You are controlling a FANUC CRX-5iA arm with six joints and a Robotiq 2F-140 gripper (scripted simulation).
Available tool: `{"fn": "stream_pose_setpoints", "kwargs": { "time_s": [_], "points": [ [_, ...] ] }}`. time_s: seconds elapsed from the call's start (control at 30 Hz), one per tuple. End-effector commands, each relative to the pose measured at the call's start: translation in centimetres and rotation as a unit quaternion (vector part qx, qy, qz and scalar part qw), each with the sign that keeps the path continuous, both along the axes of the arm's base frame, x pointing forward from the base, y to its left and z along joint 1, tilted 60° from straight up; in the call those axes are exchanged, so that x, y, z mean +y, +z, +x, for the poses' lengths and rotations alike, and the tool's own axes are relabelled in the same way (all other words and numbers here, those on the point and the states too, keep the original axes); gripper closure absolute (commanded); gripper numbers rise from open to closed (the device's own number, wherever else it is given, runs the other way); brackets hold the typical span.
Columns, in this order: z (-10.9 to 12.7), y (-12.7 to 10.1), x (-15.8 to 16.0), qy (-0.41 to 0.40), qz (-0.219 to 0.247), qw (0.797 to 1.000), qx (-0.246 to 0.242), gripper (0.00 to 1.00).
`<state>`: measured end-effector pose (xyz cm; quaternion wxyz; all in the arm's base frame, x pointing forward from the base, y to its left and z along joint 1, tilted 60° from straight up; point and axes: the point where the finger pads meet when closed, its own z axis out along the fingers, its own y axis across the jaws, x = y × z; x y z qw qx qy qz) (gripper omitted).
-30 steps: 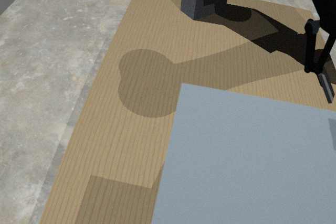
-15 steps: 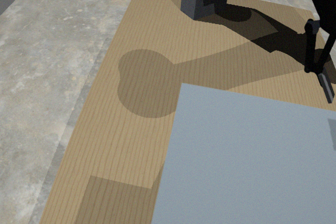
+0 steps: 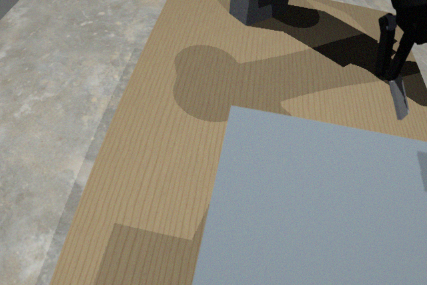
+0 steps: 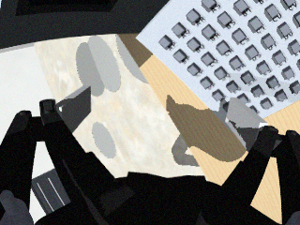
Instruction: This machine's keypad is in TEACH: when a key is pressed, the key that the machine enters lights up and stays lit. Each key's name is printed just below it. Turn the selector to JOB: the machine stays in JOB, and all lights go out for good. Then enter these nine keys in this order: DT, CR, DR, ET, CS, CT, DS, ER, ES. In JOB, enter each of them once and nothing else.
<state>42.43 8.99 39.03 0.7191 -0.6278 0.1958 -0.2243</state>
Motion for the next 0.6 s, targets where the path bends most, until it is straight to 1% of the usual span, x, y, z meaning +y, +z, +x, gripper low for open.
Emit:
{"fn": "stream_pose_setpoints", "kwargs": {
  "time_s": [0.0,0.03,0.1,0.13,0.33,0.57],
  "points": [
    [0.3,-2.0,0.0,-0.041,0.029,0.996,0.067,0.0],
    [0.3,-2.5,0.0,-0.05,0.036,0.995,0.082,0.0],
    [0.3,-2.5,0.0,-0.05,0.036,0.995,0.082,0.0],
    [0.5,-3.7,0.0,-0.075,0.054,0.988,0.124,0.0],
    [0.8,-6.0,0.0,-0.121,0.086,0.969,0.2,0.0],
    [1.1,-8.8,0.1,-0.174,0.124,0.934,0.288,0.0]
  ]
}}
